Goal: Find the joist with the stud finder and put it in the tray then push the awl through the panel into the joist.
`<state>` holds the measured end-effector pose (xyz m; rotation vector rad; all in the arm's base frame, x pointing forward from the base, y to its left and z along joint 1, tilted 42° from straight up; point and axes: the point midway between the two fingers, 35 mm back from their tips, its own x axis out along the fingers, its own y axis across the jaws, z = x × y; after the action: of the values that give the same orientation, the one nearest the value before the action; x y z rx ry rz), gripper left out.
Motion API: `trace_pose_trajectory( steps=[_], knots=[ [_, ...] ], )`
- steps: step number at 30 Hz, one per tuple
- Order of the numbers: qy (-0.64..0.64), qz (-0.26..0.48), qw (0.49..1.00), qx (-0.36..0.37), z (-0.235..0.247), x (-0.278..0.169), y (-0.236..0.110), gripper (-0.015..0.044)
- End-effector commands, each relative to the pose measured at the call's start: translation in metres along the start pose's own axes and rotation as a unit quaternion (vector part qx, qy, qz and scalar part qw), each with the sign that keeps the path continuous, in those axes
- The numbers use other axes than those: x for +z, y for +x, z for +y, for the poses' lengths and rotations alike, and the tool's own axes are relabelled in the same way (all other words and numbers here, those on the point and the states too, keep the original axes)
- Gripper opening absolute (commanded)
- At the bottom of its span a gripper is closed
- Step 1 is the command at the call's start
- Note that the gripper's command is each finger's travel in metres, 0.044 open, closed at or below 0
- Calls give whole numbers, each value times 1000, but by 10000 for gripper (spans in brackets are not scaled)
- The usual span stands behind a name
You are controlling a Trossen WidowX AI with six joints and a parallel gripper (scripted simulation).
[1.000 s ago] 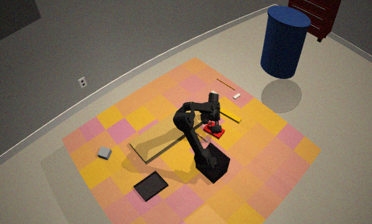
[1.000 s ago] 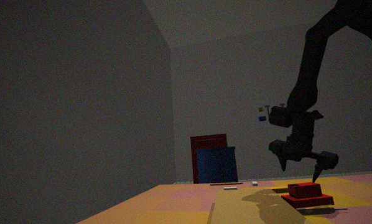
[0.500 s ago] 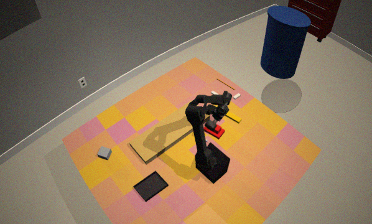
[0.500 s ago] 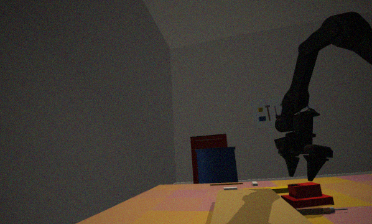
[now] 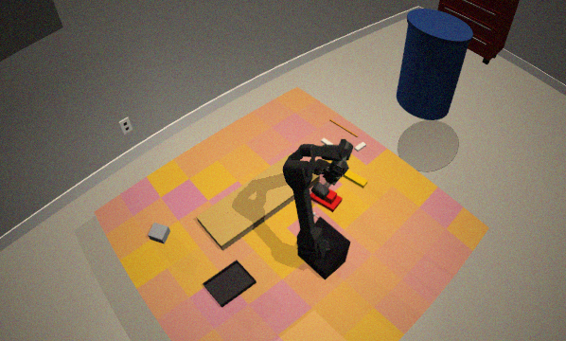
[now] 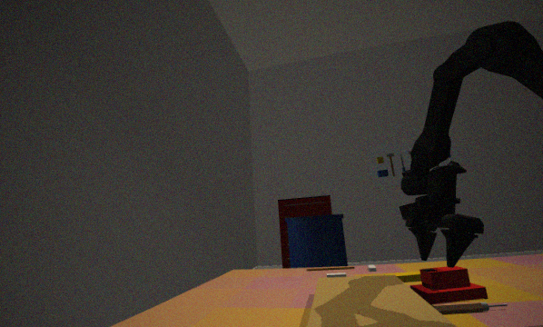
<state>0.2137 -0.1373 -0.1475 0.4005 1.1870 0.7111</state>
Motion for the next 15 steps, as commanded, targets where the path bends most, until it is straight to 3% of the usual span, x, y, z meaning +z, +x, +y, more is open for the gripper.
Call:
trace_pose_trajectory(
  steps=[1,15],
  knots=[
    [4,0,1000,6,3,-3,10,440],
    [4,0,1000,7,4,-9,32,440]
  ],
)
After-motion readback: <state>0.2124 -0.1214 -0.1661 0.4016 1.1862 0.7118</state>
